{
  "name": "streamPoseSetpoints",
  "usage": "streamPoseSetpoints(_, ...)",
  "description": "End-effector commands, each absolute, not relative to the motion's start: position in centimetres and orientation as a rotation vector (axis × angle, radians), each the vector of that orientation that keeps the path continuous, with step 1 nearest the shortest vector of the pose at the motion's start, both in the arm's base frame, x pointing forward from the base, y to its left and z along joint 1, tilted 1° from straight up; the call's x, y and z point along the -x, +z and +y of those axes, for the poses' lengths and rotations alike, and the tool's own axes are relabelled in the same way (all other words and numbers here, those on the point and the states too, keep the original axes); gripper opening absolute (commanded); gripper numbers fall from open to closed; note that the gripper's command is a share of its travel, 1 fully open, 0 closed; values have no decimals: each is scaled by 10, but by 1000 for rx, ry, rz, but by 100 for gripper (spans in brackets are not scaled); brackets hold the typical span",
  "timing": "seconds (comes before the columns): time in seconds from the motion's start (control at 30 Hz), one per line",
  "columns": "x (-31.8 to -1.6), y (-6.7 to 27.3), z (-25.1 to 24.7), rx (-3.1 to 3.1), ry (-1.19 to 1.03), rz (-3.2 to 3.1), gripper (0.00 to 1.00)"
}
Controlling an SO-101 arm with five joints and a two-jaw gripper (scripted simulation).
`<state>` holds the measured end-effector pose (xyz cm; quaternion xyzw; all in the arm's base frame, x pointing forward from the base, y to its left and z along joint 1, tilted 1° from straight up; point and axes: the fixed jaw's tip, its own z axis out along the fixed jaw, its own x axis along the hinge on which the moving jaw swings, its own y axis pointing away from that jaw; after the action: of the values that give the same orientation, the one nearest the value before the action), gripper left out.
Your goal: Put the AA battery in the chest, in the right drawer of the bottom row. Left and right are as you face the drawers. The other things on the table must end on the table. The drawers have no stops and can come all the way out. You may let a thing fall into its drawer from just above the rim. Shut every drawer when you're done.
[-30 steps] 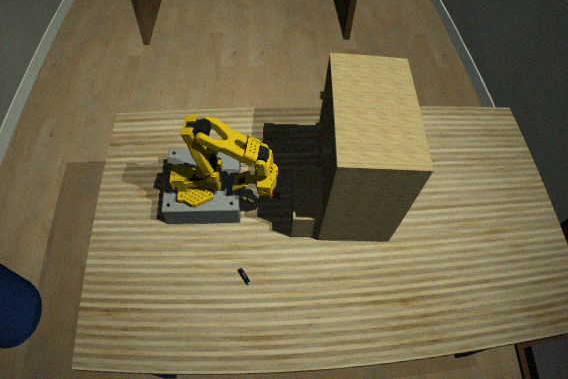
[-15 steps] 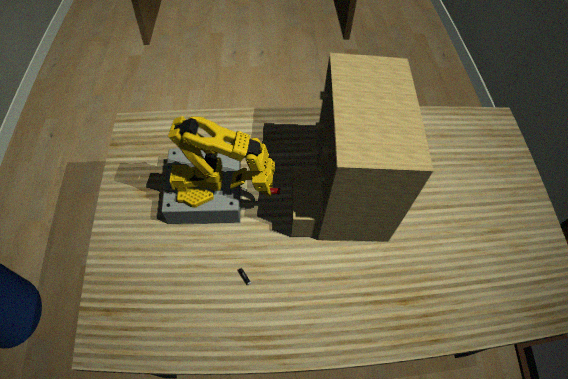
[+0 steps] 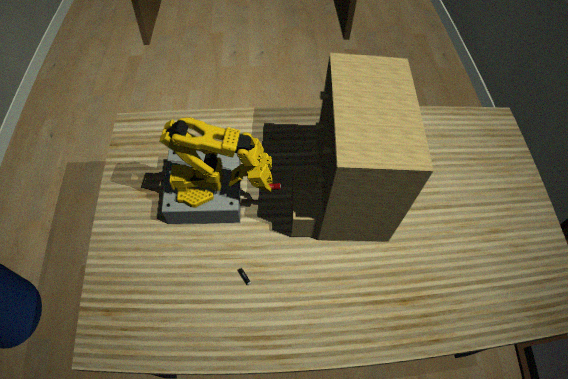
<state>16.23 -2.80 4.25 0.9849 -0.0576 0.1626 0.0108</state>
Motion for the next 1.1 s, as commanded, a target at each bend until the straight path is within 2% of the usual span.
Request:
streamPoseSetpoints(0.0, -160, 49, -26, -3065, 567, -181, 0)
streamPoseSetpoints(0.23, -159, 53, -26, -3058, 601, -180, 0)
streamPoseSetpoints(0.63, -159, 75, -26, -3005, 797, -178, 0)
streamPoseSetpoints(1.07, -166, 75, -27, -3005, 797, -178, 0)
